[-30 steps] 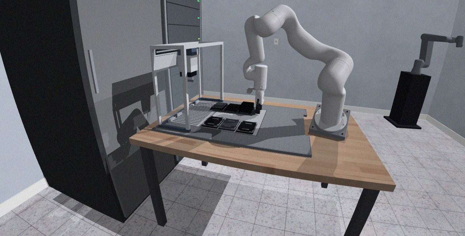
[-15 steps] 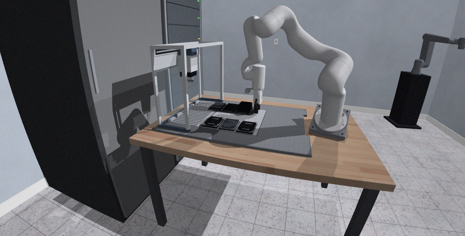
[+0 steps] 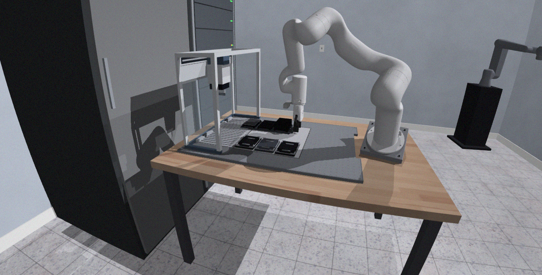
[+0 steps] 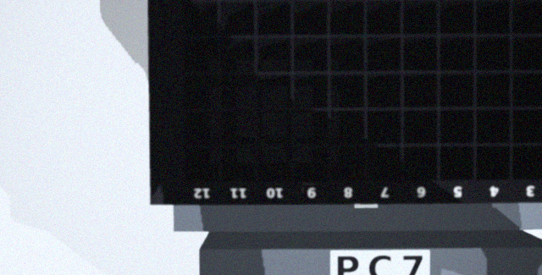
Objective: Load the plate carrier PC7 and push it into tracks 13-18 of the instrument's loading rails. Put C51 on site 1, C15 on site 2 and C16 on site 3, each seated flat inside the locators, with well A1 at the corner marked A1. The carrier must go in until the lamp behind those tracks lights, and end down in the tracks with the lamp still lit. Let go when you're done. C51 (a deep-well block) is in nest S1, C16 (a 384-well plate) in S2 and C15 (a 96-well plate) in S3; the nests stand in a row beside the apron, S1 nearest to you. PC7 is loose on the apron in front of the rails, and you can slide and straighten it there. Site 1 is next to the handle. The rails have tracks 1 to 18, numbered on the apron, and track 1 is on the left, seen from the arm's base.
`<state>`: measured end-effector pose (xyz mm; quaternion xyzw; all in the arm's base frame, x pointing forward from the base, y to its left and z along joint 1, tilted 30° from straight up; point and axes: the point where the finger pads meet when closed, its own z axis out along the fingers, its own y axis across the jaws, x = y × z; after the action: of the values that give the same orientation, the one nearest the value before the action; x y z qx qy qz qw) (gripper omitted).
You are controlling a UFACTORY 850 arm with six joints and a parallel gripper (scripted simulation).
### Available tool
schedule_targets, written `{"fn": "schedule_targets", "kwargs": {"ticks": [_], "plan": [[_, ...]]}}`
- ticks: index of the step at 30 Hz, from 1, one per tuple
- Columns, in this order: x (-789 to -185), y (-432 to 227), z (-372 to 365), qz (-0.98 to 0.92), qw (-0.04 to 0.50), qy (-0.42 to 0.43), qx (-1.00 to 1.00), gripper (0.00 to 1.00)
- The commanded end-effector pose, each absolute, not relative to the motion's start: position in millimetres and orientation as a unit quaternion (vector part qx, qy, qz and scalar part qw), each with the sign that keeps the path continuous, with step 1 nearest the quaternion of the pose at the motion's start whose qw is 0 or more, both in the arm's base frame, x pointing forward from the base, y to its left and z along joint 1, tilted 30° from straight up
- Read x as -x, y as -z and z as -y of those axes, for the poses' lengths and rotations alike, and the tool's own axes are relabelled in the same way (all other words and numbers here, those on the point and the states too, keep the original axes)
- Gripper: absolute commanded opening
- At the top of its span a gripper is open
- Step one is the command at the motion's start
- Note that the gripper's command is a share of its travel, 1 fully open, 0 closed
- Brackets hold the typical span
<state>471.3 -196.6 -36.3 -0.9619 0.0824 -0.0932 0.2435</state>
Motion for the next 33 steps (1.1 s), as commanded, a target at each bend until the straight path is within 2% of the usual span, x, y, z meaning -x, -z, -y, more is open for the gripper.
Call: {"fn": "schedule_targets", "kwargs": {"ticks": [1, 33], "plan": [[-477, 35, 198, -0.082, 0.243, 0.094, 0.962, 0.82], [-504, 31, 204, -0.082, 0.243, 0.094, 0.962, 0.82]]}}
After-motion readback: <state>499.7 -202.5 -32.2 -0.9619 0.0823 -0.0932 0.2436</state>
